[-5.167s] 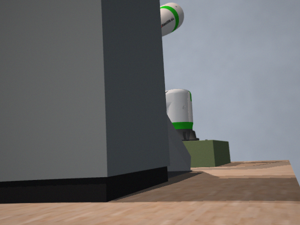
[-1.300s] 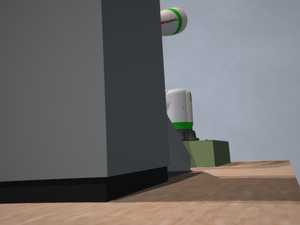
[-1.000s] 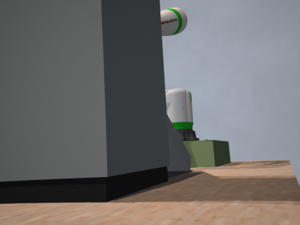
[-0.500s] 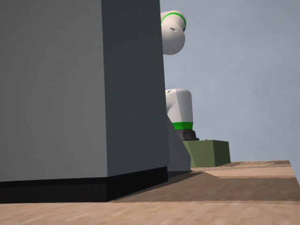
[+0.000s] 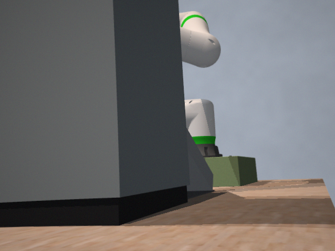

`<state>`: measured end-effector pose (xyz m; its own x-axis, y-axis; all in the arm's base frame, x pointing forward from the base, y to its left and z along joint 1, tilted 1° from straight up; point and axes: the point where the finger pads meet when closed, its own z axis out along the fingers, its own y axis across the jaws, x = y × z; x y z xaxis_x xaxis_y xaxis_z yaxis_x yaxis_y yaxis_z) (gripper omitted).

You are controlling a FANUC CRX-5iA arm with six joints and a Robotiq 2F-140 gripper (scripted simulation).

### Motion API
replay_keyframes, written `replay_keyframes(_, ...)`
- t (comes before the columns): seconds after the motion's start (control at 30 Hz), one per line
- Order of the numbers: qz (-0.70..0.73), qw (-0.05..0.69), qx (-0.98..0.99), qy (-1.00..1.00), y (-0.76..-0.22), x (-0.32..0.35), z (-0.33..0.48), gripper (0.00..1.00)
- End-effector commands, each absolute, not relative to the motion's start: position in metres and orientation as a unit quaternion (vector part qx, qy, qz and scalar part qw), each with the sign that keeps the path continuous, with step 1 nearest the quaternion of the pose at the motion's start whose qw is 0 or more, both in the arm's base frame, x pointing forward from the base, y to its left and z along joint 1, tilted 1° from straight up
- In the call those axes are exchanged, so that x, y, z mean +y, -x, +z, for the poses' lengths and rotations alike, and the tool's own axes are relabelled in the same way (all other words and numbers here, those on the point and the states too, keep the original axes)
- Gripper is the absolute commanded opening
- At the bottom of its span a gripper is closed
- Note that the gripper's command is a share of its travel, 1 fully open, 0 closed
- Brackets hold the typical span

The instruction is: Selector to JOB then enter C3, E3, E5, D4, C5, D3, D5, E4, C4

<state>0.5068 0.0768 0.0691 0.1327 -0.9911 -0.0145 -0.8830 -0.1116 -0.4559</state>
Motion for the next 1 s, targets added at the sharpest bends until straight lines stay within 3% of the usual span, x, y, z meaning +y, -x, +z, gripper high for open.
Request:
replay_keyframes(0.0, -0.149, 0.182, 0.641, 0.731, -0.509, 0.078, 0.066, 0.0)
replay_keyframes(0.97, -0.149, 0.182, 0.641, 0.731, -0.516, 0.079, 0.052, 0.0)
